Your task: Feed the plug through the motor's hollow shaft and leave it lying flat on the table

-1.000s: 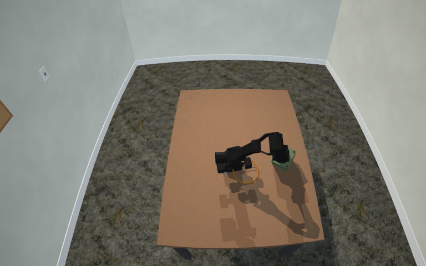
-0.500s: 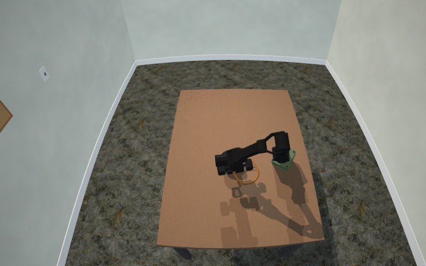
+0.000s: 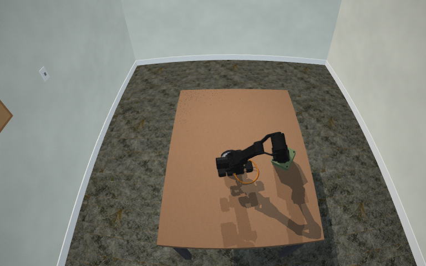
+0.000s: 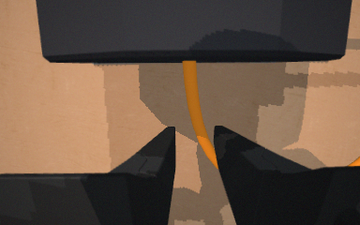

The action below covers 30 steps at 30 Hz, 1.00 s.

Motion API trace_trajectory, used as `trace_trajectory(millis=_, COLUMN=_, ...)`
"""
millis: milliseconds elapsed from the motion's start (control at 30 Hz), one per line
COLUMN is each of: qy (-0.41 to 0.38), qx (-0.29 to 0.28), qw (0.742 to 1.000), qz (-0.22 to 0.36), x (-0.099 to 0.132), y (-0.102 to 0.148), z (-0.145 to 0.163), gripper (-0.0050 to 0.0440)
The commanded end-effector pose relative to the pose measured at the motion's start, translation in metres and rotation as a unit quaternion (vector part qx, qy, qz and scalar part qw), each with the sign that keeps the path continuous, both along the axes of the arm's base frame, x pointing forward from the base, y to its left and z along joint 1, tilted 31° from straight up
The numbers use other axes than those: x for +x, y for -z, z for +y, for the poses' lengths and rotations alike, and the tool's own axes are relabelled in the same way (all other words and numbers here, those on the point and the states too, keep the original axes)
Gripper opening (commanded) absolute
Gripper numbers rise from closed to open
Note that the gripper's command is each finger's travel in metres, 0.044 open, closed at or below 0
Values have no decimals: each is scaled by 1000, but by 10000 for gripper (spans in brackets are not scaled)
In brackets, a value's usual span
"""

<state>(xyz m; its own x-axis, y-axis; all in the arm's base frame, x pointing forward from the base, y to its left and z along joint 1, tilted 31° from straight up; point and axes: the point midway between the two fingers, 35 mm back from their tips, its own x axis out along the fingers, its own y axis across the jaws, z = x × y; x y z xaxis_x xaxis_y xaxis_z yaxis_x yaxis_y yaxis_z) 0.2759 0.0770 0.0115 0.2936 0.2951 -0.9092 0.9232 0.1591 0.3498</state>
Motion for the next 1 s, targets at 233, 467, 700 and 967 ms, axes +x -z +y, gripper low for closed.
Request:
trace_trajectory(millis=233, qy=3, qx=-2, qw=1000, qz=4, x=0, y=7, z=-1, gripper=100)
trace_trajectory(millis=467, qy=3, qx=-2, qw=1000, qz=4, x=2, y=9, z=-1, gripper=100)
trace_trajectory(millis=700, qy=2, qx=0, qw=1000, qz=1, x=2, y=6, z=-1, gripper=80)
trace_trajectory(millis=967, qy=2, qx=0, qw=1000, qz=1, x=2, y=6, z=-1, gripper=27)
